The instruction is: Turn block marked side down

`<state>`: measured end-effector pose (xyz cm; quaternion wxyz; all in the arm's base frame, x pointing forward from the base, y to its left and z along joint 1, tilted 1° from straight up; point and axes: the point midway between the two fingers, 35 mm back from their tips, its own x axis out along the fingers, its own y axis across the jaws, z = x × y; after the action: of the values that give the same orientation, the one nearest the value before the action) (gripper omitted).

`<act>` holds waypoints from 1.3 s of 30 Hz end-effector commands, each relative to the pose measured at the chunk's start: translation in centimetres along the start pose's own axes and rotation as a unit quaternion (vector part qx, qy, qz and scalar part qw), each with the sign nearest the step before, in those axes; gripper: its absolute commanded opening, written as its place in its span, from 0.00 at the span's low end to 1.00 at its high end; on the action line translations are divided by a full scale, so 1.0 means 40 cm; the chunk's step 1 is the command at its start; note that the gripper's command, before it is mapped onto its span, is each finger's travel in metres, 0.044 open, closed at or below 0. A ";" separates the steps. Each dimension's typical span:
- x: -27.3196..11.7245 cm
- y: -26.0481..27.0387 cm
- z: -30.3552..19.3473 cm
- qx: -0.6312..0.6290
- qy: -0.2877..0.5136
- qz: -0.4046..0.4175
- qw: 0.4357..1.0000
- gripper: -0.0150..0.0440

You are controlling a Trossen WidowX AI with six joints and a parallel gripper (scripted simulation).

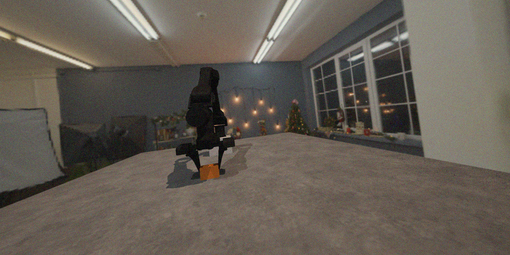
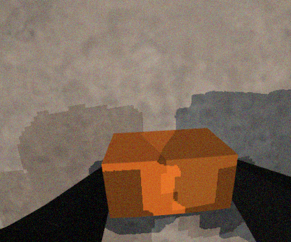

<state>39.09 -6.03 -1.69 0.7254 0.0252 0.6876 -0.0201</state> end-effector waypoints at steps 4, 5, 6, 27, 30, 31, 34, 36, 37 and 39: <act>-0.071 -0.001 0.001 0.001 0.000 -0.002 1.000 0.25; -0.074 -0.001 0.001 0.001 0.000 -0.002 1.000 0.25; -0.074 -0.001 0.001 0.001 0.000 -0.002 1.000 0.25; -0.040 -0.003 0.010 0.003 -0.123 -0.001 0.992 0.25; -0.037 -0.003 0.009 0.003 -0.145 -0.001 0.989 0.25; -0.036 -0.003 0.009 0.003 -0.153 -0.001 0.988 0.25; -0.035 -0.003 0.007 0.003 -0.175 -0.001 0.985 0.25; -0.035 -0.003 0.005 0.003 -0.189 -0.001 0.982 0.25; -0.035 -0.003 0.003 0.003 -0.197 -0.001 0.980 0.25; -0.035 -0.003 0.001 0.002 -0.211 -0.001 0.977 0.25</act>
<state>39.08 -6.23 -0.61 0.8401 0.0208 0.5412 -0.0289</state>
